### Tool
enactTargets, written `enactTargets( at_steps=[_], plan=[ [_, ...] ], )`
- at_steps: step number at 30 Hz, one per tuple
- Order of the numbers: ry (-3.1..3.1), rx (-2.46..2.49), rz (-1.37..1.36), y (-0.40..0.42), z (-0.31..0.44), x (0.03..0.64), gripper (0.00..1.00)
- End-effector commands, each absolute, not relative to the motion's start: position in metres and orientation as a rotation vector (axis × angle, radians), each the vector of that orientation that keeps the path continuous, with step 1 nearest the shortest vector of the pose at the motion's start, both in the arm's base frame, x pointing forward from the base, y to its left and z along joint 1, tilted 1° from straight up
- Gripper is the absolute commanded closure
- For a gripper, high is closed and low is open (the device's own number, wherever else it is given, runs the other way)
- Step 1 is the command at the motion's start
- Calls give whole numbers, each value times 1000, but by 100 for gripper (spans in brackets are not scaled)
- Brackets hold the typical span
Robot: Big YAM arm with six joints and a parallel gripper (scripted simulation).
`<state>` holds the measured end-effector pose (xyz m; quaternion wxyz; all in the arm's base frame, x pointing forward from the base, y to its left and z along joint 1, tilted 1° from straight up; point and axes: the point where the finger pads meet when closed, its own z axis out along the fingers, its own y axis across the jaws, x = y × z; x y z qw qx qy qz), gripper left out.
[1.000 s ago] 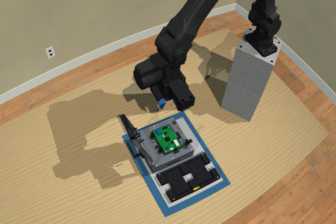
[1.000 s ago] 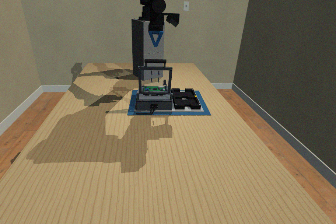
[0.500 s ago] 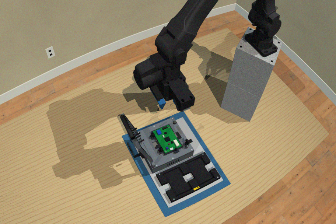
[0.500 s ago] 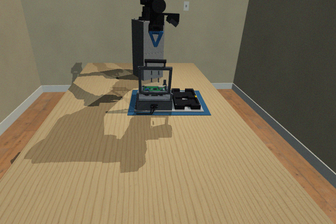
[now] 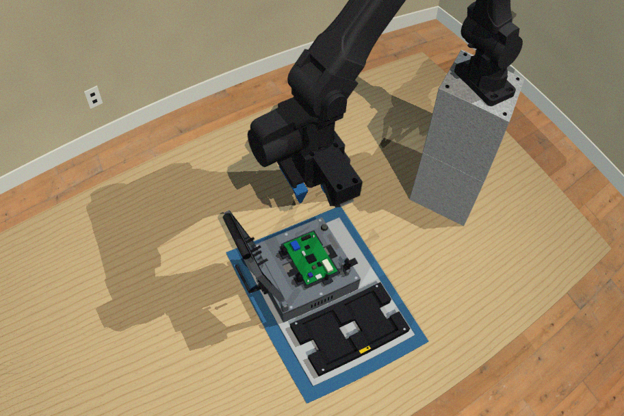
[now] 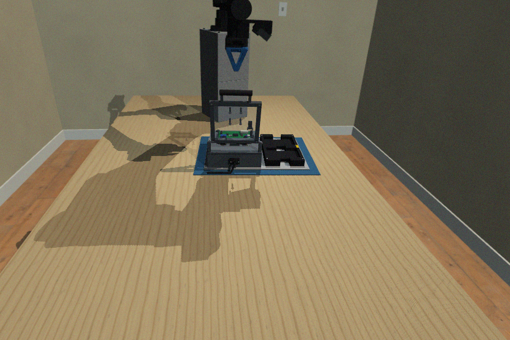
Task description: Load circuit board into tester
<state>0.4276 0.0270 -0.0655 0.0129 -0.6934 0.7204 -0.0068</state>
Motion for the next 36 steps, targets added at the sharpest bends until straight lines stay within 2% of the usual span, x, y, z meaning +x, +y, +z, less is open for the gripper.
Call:
enactTargets(
  at_steps=[1, 18, 36],
  plan=[
    [2256, -2177, 15, 24, -71, 420, 52],
    [2238, -2156, -22, 21, -61, 473, 52],
    [2229, -2154, -35, 18, -56, 567, 52]
  ],
)
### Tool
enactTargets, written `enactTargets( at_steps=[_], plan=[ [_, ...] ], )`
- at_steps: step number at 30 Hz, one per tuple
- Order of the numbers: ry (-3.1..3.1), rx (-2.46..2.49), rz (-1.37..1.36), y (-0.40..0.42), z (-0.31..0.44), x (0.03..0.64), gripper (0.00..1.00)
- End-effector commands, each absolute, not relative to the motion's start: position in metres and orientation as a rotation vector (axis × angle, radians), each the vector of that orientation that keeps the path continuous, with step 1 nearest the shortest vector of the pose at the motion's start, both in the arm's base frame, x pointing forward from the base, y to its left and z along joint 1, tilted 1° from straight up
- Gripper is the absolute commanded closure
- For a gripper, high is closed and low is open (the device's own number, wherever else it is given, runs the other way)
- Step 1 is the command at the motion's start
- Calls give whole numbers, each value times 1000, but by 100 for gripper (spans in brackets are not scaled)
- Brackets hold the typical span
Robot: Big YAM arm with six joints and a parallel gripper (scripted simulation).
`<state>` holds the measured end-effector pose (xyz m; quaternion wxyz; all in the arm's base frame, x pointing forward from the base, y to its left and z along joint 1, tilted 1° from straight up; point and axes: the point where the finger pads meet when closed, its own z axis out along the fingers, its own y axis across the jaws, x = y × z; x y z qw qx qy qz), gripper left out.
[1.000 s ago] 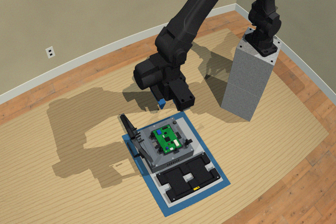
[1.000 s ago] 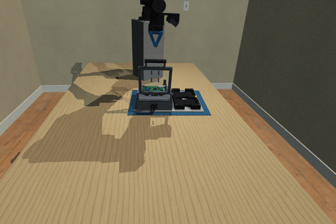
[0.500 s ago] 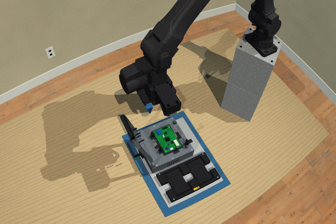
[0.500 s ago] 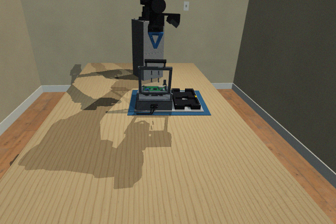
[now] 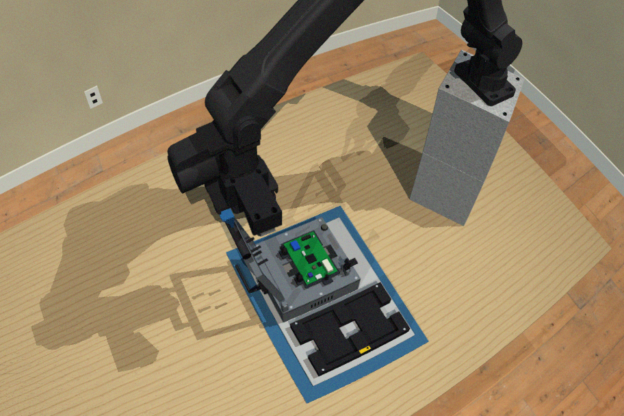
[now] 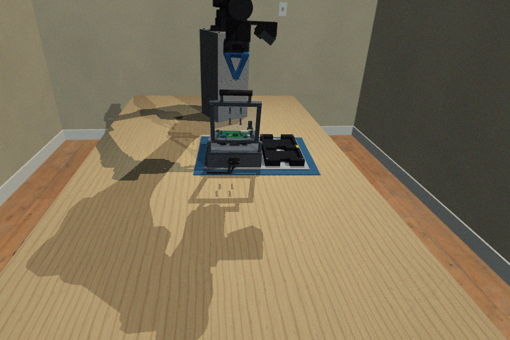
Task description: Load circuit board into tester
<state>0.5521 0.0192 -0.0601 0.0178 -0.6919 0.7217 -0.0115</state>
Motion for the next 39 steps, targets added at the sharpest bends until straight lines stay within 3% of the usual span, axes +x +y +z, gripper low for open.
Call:
enactTargets(
  at_steps=[1, 10, 39],
  plan=[
    [2226, -2156, -35, 18, -55, 571, 52],
    [2225, -2156, -37, 19, -54, 591, 52],
    [2252, -2175, 10, 17, -69, 570, 52]
  ],
)
